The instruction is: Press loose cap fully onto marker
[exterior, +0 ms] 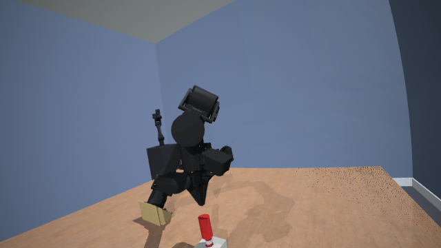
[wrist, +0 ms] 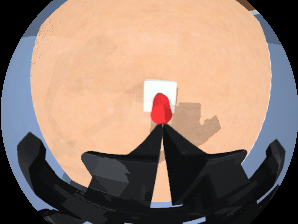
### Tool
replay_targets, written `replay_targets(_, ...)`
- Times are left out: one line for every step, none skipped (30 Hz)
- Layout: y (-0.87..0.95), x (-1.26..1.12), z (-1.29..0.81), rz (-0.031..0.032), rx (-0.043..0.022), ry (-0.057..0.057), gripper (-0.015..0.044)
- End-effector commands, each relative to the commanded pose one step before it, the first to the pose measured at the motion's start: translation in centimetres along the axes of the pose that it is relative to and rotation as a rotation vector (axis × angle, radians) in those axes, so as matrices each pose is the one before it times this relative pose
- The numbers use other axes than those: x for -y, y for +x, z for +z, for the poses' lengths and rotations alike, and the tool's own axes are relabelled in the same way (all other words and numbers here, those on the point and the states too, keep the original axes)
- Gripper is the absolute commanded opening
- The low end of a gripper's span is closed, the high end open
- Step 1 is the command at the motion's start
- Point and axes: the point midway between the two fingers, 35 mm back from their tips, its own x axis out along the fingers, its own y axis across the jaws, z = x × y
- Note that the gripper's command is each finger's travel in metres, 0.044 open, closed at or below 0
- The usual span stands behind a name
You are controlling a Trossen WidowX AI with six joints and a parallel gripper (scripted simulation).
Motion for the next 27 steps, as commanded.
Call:
replay_targets(-0.005, 0.073, -0.046, -0.00485, -0.00290, -0.0072, 0.0000)
replay_targets(0.000, 0.000, 0.000, 0.00000, 0.00000, 0.0000, 0.0000)
replay_targets(0.024, 0.000, 0.001, -0.00001, 0.00001, 0.0000, 0.0000)
replay_targets(0.049, 0.000, 0.001, -0.00002, 0.00001, 0.0000, 0.0000)
replay_targets(0.067, 0.000, 0.002, -0.00002, 0.00001, 0.0000, 0.0000)
replay_targets(0.089, 0.000, 0.002, -0.00003, 0.00002, 0.0000, 0.0000)
replay_targets(0.101, 0.000, 0.002, -0.00003, 0.00002, 0.0000, 0.0000)
replay_targets(0.121, 0.000, 0.002, -0.00003, 0.00002, 0.0000, 0.0000)
replay_targets(0.129, 0.000, 0.001, -0.00002, 0.00003, 0.0000, 0.0000)
replay_targets(0.147, 0.000, 0.001, -0.00002, 0.00003, 0.0000, 0.0000)
replay_targets(0.147, -0.001, 0.001, -0.00001, 0.00003, 0.0000, 0.0000)
replay_targets(0.142, -0.001, 0.001, 0.00000, 0.00003, 0.0000, 0.0000)
replay_targets(0.161, -0.001, 0.001, 0.00001, 0.00003, 0.0000, 0.0000)
replay_targets(0.160, -0.001, 0.000, 0.00001, 0.00003, 0.0000, 0.0000)
replay_targets(0.157, -0.001, 0.000, 0.00002, 0.00003, 0.0000, 0.0000)
replay_targets(0.155, -0.001, 0.000, 0.00003, 0.00003, 0.0000, 0.0000)
replay_targets(0.154, -0.001, 0.000, 0.00003, 0.00003, 0.0000, 0.0000)
replay_targets(0.153, -0.001, 0.000, 0.00003, 0.00003, 0.0000, 0.0000)
replay_targets(0.153, -0.001, 0.000, 0.00004, 0.00003, 0.0000, 0.0000)
replay_targets(0.153, -0.001, 0.001, 0.00004, 0.00003, 0.0000, 0.0000)
replay_targets(0.152, -0.001, 0.001, 0.00004, 0.00003, 0.0000, 0.0000)
replay_targets(0.152, -0.001, 0.001, 0.00004, 0.00003, 0.0000, 0.0000)
replay_targets(0.152, -0.001, 0.001, 0.00004, 0.00003, 0.0000, 0.0000)
replay_targets(0.152, -0.001, 0.001, 0.00004, 0.00003, 0.0000, 0.0000)
replay_targets(0.151, -0.001, 0.001, 0.00005, 0.00003, 0.0000, 0.0000)
replay_targets(0.151, -0.001, 0.001, 0.00005, 0.00003, 0.0000, 0.0000)
replay_targets(0.151, -0.001, 0.001, 0.00005, 0.00003, 0.0000, 0.0000)
